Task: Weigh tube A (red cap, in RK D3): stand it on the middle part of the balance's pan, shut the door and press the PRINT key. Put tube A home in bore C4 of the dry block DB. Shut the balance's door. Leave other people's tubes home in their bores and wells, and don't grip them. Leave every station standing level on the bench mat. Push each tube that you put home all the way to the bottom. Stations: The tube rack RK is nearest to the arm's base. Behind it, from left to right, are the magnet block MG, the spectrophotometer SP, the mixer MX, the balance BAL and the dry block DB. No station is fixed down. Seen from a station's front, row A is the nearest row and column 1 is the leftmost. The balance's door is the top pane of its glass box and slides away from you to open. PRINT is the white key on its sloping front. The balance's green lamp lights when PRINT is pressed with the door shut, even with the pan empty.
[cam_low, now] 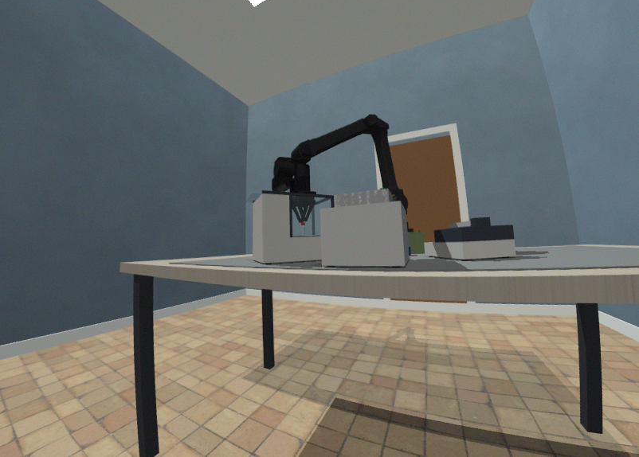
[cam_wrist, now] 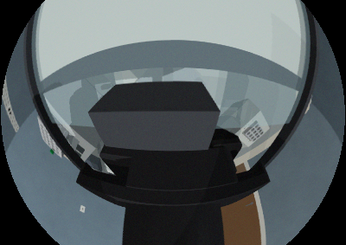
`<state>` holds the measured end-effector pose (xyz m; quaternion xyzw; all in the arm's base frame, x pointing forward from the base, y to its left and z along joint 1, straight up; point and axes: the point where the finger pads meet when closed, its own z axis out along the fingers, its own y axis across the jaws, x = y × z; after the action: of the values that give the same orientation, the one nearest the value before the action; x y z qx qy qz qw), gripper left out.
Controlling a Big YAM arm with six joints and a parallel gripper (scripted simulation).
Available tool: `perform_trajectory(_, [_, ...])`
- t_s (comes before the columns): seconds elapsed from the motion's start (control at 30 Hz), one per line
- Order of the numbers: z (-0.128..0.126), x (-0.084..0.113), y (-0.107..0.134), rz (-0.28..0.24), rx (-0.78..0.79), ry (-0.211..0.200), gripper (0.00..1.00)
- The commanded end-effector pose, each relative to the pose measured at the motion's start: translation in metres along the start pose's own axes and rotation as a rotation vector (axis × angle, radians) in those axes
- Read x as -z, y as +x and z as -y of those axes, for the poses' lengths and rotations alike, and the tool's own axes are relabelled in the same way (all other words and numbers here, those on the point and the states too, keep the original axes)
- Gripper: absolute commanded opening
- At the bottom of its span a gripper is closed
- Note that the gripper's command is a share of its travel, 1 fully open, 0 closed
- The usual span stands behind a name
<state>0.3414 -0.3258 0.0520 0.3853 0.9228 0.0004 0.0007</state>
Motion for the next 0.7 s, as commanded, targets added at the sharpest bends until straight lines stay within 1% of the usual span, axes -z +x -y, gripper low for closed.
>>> perform_trajectory(0.0, [0.005,-0.007,-0.005,0.006,-0.014,0.005,0.36])
perform_trajectory(0.23, [0.005,-0.012,-0.004,0.002,-0.014,0.005,0.36])
perform_trajectory(0.3, [0.005,-0.011,-0.007,0.009,-0.014,0.004,0.36])
perform_trajectory(0.4, [0.005,-0.015,-0.003,0.0,-0.014,0.005,0.36])
perform_trajectory(0.5, [0.005,-0.014,-0.005,0.004,-0.014,0.005,0.36])
perform_trajectory(0.53, [0.005,-0.008,-0.015,0.027,-0.014,0.004,0.36])
perform_trajectory(0.67, [0.005,-0.016,-0.006,0.008,-0.014,0.005,0.36])
